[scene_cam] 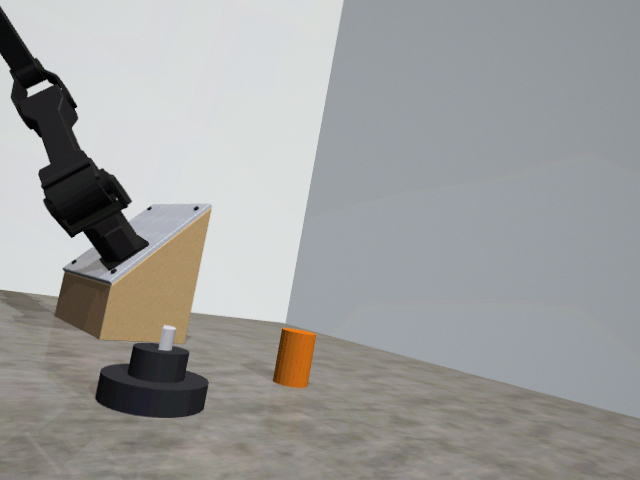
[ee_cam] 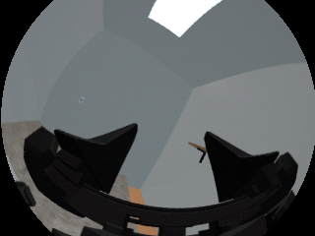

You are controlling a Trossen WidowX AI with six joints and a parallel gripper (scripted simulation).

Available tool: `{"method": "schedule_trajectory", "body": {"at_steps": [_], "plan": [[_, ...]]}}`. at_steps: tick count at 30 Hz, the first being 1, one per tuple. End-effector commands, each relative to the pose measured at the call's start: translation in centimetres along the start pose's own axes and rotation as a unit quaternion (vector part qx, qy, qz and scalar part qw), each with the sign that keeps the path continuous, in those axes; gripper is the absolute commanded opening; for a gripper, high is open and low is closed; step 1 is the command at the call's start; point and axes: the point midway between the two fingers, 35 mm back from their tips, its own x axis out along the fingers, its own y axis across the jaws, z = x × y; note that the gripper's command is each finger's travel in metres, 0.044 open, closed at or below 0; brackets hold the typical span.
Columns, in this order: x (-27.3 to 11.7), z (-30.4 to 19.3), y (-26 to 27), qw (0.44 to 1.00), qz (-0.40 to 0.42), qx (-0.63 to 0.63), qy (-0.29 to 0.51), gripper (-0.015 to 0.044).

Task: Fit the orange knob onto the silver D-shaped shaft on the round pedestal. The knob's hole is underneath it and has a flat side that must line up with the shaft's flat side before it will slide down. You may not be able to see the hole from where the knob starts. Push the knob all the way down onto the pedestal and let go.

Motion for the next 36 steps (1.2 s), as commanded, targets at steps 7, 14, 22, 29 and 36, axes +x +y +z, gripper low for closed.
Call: {"method": "schedule_trajectory", "body": {"at_steps": [7,14,22,29,36], "plan": [[3.7,-5.4,2.8,0.993,0.068,0.090,0.032,0.0440],[8.8,-11.9,6.9,0.965,0.145,0.205,0.077,0.0440],[15.6,-19.2,16.8,0.907,0.267,0.278,0.171,0.0440],[19.0,-22.7,27.6,0.845,0.377,0.292,0.240,0.0440],[18.8,-23.4,39.9,0.757,0.498,0.282,0.317,0.0440]]}}
